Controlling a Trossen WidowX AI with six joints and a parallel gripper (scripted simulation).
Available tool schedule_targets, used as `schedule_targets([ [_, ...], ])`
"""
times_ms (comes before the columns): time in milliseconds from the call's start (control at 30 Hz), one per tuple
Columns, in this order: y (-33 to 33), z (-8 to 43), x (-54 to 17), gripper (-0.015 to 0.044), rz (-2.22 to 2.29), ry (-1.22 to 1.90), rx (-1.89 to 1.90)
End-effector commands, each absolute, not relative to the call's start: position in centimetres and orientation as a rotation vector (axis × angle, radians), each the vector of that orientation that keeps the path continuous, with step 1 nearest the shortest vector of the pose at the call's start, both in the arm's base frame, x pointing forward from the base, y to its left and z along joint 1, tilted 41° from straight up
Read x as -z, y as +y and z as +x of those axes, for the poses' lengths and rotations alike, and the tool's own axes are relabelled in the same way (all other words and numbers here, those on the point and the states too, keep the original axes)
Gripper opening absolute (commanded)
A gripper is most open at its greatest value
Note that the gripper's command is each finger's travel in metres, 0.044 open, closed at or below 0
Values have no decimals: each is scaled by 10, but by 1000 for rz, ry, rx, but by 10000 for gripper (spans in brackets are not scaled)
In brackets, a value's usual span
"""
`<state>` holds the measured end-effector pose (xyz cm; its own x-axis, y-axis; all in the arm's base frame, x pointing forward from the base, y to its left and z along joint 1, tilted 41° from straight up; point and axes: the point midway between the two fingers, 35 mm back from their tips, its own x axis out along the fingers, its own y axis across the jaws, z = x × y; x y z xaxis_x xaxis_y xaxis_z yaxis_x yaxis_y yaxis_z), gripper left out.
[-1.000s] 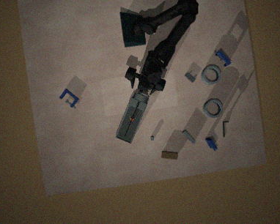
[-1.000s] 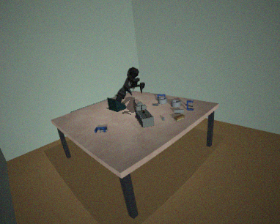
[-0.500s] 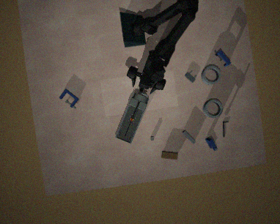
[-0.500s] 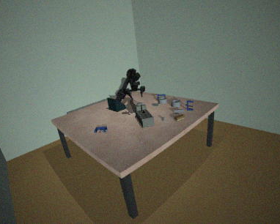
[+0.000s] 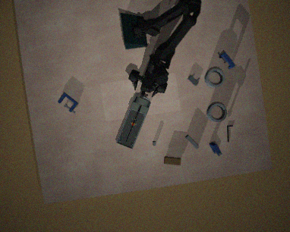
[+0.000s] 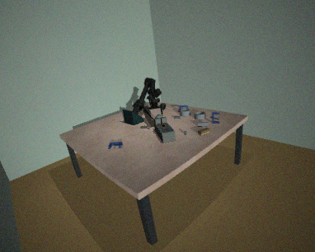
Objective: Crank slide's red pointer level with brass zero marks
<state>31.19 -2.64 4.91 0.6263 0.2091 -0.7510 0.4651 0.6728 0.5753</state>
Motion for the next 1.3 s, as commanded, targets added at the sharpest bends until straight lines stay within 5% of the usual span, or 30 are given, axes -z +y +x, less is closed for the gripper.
schedule_targets([
  [0,-24,310,-43,440,852,913,177],
  [1267,15,309,2,440,855,914,175],
])
